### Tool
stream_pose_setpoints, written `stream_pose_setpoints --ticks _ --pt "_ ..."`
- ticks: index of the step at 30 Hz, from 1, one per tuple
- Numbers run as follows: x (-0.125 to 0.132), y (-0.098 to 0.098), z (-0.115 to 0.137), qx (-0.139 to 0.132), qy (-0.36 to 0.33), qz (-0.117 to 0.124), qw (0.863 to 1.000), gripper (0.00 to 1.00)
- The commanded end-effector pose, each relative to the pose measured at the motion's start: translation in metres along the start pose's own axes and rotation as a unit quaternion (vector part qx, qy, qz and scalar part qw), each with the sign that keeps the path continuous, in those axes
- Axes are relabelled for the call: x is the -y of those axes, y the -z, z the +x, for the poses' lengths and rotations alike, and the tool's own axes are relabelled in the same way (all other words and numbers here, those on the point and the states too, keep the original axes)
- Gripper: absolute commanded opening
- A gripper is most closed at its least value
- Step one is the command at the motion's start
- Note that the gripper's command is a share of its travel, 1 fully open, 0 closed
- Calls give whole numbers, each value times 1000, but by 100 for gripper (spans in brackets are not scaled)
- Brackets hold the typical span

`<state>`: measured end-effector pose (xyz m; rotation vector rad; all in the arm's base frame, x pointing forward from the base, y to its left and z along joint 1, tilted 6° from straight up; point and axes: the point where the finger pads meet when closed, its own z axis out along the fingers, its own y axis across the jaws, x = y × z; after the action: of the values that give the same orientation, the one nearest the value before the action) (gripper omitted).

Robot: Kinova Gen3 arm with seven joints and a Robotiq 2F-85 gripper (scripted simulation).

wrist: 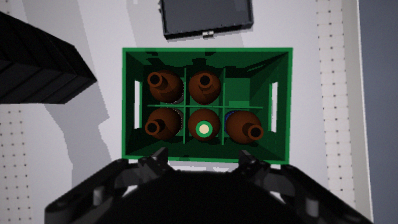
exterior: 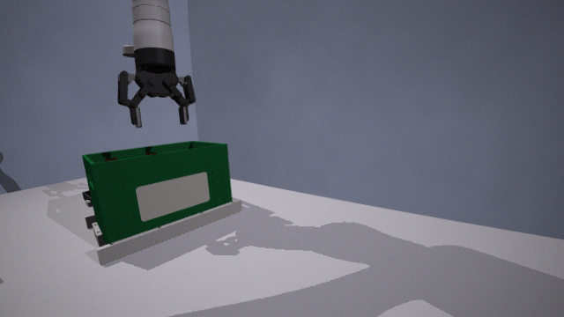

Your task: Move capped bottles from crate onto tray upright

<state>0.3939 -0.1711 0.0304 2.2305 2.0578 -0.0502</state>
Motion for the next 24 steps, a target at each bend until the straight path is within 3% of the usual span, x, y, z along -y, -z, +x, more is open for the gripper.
stream_pose_setpoints --ticks 1,24 --pt "-1 2 -5 -6 0 -2 1000 100" --pt "-2 1 -5 -6 0 -2 1000 100"
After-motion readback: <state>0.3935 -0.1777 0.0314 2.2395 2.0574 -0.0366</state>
